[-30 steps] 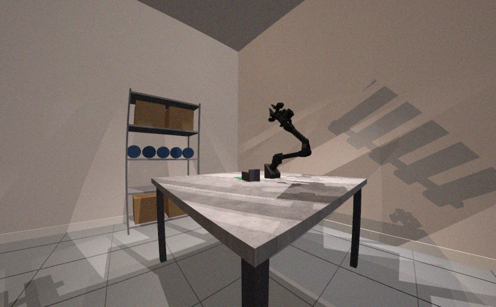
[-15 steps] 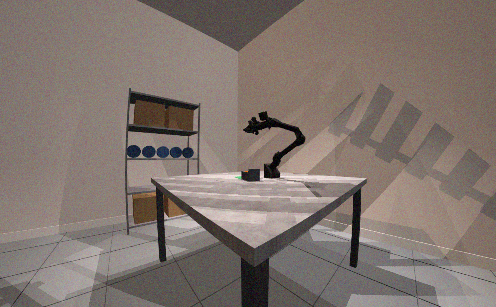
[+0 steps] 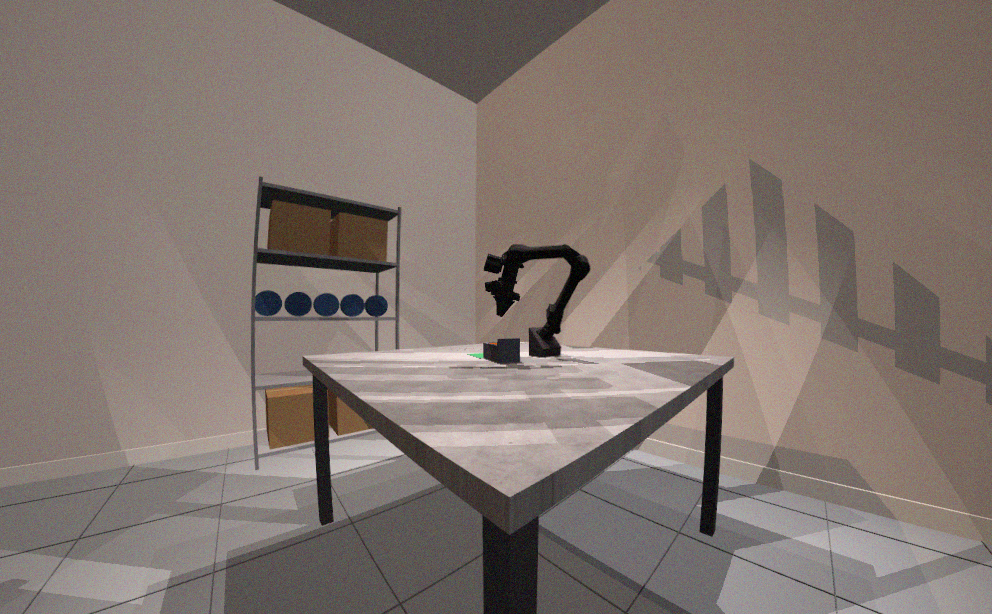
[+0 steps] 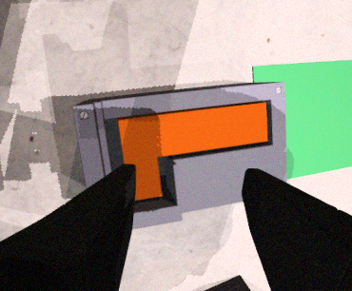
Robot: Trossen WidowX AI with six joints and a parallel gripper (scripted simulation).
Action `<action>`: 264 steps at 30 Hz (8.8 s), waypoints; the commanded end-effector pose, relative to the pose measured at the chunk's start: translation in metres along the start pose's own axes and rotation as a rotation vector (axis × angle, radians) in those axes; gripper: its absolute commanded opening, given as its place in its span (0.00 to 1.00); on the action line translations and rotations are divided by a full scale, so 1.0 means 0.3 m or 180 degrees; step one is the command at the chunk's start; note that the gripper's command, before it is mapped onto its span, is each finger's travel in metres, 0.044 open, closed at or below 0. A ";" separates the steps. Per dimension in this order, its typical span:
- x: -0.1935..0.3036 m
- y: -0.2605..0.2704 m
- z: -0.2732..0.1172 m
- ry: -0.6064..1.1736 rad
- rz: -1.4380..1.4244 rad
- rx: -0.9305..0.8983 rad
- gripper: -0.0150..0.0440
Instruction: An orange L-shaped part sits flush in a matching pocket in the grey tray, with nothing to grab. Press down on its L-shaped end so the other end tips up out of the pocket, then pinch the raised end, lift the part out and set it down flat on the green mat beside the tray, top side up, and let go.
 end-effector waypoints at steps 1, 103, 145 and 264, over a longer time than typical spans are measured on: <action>0.032 0.081 0.075 0.0697 -0.0457 -0.0402 0.56; 0.037 0.084 0.087 0.0705 -0.0441 -0.0418 0.56; -0.060 -0.153 0.122 0.0240 -0.5431 -0.0868 0.73; -0.043 -0.144 0.202 0.0238 -0.5432 -0.0868 0.25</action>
Point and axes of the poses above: the point midway between the two fingers, 35 mm back from their tips, its own z axis out along the fingers, its own y axis across the jaws, x = y × z, the point moved 6 cm from there along -z, back along the fingers, and after that the axes turned 6 degrees about z, right-handed, at the moved point
